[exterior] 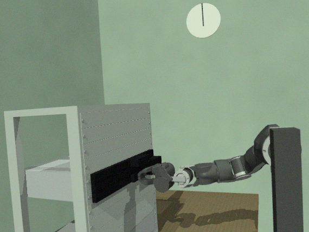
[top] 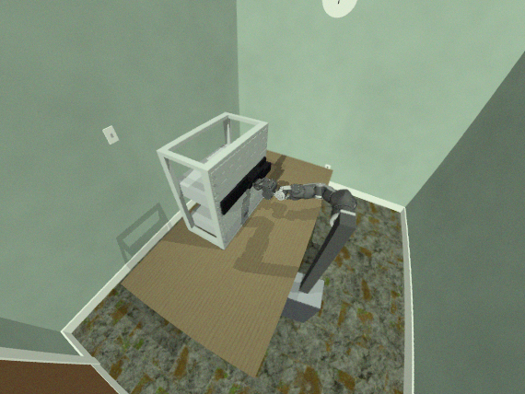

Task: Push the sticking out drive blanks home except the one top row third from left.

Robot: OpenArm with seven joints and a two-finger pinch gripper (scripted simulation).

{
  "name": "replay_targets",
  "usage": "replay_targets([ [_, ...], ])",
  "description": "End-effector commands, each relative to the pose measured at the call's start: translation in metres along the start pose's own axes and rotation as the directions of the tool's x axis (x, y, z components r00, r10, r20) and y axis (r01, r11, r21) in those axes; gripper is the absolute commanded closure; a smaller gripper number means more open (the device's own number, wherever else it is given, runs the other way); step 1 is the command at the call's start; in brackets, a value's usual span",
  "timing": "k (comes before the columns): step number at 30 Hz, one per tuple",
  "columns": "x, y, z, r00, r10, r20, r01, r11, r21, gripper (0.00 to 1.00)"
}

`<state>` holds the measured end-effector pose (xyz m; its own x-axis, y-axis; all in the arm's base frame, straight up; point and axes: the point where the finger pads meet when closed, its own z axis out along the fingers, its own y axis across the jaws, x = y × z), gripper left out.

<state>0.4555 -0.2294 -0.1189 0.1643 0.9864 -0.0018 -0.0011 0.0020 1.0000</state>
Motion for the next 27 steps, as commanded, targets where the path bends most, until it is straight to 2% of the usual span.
replay_targets([
  [1, 0.0041, 0.0005, 0.002, 1.0, 0.004, -0.015, -0.004, 1.0, 0.005, 1.0],
  [27, 0.0055, 0.0003, 0.0061, 1.0, 0.004, -0.015, -0.004, 1.0, 0.005, 1.0],
])
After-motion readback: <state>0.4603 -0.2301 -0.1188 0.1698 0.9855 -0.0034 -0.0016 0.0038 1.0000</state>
